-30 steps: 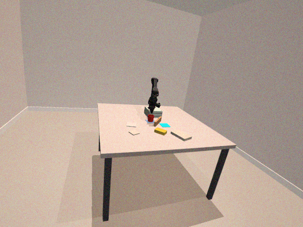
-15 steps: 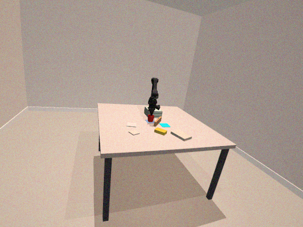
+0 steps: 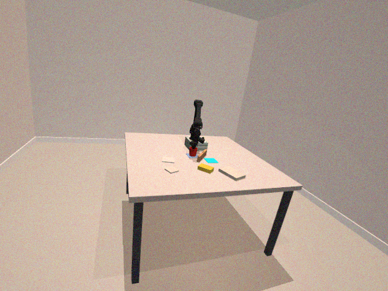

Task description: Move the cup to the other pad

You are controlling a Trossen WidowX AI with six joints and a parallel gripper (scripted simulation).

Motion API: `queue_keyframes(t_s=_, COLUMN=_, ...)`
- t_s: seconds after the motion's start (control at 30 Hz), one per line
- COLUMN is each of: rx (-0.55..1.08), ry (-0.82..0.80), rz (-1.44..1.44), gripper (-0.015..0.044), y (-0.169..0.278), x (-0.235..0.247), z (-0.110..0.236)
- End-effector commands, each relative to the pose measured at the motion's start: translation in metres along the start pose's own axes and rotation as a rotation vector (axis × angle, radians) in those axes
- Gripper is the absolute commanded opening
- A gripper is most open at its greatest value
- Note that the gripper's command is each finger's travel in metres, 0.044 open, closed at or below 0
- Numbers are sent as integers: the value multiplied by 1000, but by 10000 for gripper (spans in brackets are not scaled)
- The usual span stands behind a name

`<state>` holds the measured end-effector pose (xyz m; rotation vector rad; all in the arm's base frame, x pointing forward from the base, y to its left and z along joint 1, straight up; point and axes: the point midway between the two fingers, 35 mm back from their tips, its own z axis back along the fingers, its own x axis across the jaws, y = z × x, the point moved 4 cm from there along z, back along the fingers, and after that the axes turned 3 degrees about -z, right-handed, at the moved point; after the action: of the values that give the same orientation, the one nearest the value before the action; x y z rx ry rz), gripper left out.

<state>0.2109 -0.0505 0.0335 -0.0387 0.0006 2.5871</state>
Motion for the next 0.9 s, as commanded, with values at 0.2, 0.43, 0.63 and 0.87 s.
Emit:
queue_keyframes(t_s=0.2, rx=0, ry=-9, rz=4, gripper=148, y=0, x=2, z=-9)
queue_keyframes(t_s=0.43, rx=1, ry=-3, rz=0, gripper=49, y=0, x=1, z=-7)
queue_keyframes(t_s=0.63, rx=1, ry=-3, rz=0, gripper=9, y=0, x=1, z=-7)
queue_keyframes(t_s=0.87, rx=1, ry=-4, rz=0, gripper=0, y=0, x=0, z=-1)
